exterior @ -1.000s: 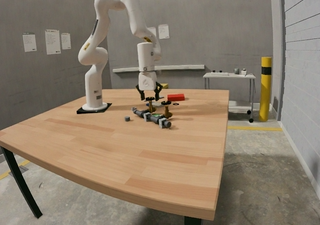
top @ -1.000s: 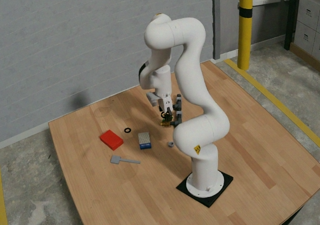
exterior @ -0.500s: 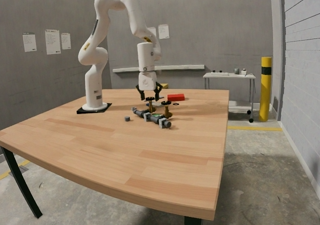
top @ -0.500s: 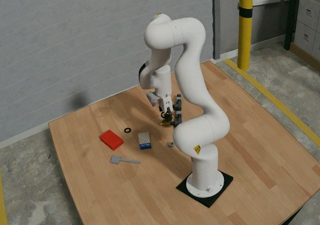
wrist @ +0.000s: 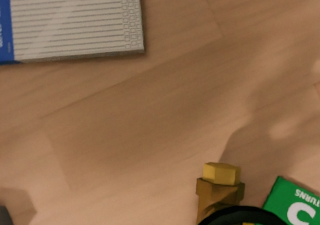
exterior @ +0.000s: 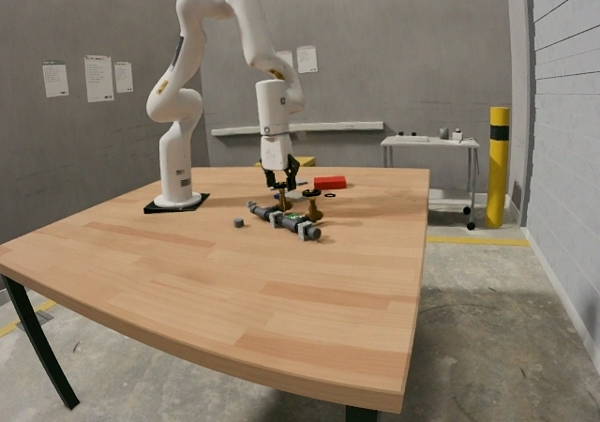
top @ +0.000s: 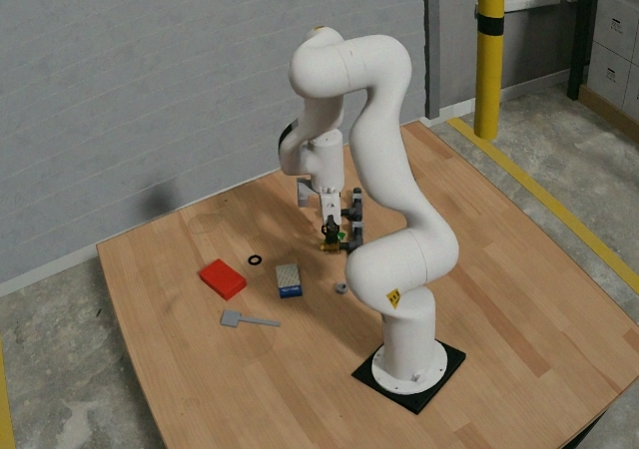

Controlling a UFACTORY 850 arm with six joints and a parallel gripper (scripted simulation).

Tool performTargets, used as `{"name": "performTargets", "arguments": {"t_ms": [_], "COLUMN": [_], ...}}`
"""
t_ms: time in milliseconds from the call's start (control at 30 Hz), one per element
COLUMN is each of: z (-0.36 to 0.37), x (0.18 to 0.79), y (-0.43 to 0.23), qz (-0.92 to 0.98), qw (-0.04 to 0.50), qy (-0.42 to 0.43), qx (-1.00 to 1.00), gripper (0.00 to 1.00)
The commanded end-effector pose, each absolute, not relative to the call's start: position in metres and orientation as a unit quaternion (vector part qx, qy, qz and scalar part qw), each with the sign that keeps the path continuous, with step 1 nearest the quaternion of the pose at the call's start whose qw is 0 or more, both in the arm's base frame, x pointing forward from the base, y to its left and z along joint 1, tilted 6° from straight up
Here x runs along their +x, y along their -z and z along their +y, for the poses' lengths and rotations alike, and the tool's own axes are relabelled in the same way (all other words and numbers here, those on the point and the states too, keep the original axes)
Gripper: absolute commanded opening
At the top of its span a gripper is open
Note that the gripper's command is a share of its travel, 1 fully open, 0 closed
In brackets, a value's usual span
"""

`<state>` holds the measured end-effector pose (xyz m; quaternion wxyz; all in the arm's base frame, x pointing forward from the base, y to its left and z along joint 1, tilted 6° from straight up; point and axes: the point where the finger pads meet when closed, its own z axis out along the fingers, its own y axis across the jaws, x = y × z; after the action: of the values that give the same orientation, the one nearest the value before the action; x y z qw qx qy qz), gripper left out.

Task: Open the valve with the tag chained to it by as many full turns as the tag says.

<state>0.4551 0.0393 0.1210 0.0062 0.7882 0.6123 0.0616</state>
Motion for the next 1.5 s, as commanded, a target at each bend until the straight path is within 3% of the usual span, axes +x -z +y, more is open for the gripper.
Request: {"name": "performTargets", "arguments": {"t_ms": [0, 733, 1467], "z": [0.0394, 0.0394, 0.0394], "x": [0.456, 0.456, 0.456], "y": [-0.1217, -0.1217, -0.1217], "qz": [0.518, -0.02, -0.54], "qw": [0.006, -0.045, -0.069], "qy": [-0.056, -0.069, -0.045], "qx": [0.854, 0.996, 0.838], "gripper": [1.0, 1.0, 1.0]}}
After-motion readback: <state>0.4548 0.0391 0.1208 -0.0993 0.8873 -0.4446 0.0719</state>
